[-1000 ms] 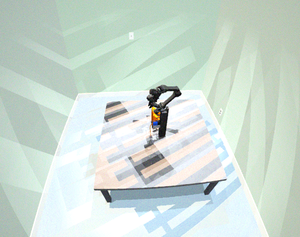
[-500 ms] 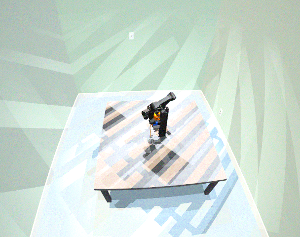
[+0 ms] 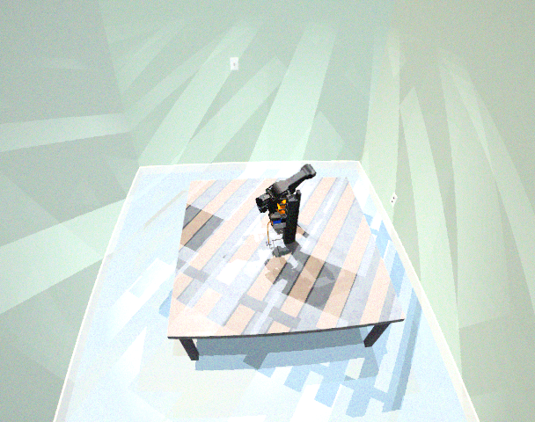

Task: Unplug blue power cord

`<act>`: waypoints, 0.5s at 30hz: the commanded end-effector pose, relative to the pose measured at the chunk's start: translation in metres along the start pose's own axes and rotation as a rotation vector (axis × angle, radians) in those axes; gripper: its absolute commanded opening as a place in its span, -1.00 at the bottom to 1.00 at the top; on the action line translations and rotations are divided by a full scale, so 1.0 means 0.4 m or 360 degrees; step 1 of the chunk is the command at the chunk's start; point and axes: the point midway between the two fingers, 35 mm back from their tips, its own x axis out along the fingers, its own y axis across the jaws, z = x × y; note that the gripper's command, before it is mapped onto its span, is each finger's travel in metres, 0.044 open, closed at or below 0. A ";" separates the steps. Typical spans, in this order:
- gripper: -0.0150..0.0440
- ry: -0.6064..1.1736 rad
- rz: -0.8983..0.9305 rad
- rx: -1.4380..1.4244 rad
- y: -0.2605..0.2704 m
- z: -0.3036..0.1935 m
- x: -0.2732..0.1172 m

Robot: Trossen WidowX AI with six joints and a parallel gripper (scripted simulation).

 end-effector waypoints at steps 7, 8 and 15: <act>0.05 0.0011 0.0000 0.0008 -0.001 -0.045 0.003; 0.05 0.0011 0.0000 0.0008 -0.001 -0.049 0.003; 0.05 0.0012 0.0000 0.0008 -0.002 -0.059 0.005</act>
